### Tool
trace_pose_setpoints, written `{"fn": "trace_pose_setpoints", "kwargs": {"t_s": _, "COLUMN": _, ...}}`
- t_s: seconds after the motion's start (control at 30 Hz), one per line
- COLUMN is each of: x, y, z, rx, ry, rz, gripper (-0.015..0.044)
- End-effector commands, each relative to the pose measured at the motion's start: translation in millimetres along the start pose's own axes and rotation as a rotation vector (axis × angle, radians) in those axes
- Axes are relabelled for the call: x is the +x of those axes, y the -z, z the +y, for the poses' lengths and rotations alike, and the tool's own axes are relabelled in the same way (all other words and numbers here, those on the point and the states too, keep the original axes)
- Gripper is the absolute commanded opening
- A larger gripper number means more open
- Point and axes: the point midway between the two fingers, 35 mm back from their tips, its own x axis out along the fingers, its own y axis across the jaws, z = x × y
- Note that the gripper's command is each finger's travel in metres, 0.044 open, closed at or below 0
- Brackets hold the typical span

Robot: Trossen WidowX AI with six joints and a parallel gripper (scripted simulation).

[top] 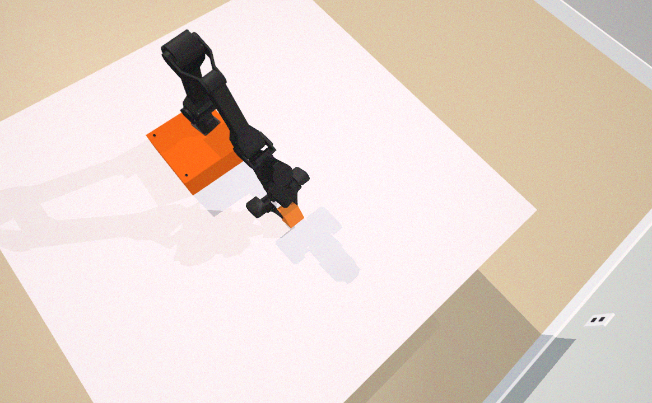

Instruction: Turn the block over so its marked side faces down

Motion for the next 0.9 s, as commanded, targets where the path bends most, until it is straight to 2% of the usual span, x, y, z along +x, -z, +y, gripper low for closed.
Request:
{"fn": "trace_pose_setpoints", "kwargs": {"t_s": 0.0, "x": 9.8, "y": 5.4, "z": -0.4, "rx": -0.007, "ry": 0.006, "rz": -0.043, "gripper": 0.0}}
{"fn": "trace_pose_setpoints", "kwargs": {"t_s": 0.43, "x": 23.1, "y": 13.4, "z": -0.1, "rx": -0.009, "ry": 0.005, "rz": -0.22, "gripper": 0.0}}
{"fn": "trace_pose_setpoints", "kwargs": {"t_s": 0.87, "x": 14.7, "y": 21.9, "z": -1.7, "rx": -0.008, "ry": 0.006, "rz": -0.396, "gripper": 0.0}}
